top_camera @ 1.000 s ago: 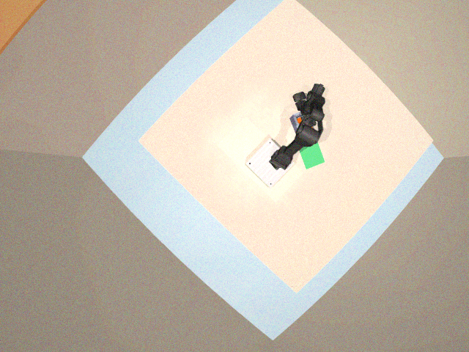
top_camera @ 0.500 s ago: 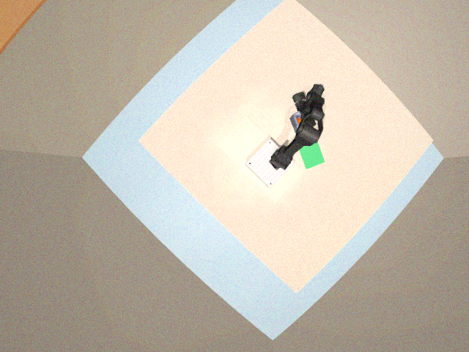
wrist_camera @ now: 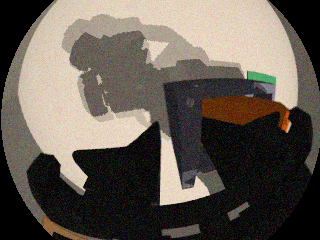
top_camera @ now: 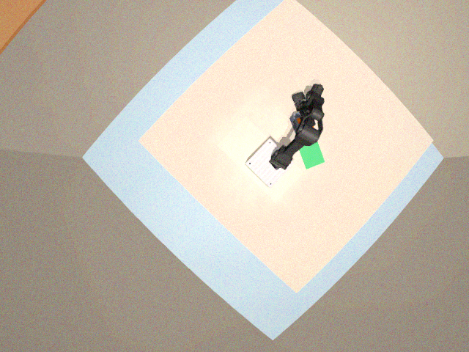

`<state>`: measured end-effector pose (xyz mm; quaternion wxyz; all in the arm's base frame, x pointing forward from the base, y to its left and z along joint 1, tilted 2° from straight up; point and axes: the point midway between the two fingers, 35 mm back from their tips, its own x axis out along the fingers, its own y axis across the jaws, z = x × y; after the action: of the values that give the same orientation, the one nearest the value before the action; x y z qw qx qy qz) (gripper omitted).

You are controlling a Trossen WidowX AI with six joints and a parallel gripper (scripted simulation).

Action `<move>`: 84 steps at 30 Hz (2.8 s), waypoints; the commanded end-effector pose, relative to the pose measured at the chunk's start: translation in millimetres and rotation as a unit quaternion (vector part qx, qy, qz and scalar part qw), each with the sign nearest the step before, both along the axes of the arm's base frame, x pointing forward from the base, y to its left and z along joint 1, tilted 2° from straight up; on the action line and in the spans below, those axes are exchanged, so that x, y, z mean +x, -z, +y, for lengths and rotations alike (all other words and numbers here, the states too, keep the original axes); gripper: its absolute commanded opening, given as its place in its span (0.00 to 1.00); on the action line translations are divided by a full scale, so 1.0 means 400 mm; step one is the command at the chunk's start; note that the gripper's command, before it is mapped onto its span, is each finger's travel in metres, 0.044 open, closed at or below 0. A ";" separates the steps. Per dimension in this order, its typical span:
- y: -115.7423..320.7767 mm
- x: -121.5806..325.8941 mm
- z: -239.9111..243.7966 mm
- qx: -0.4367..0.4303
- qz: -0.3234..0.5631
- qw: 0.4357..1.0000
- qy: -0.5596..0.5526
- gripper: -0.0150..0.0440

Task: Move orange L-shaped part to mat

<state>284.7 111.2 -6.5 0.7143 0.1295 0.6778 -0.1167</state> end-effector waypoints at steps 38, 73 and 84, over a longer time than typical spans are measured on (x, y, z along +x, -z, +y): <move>-0.266 -0.011 -0.003 0.003 -0.009 1.000 0.005 0.56; -0.263 -0.061 -0.208 -0.043 0.000 0.709 -0.704 0.73; -0.260 -0.060 -0.208 -0.043 0.000 0.709 -0.704 0.73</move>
<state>263.6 29.1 101.1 0.6007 -0.4126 0.5665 0.3848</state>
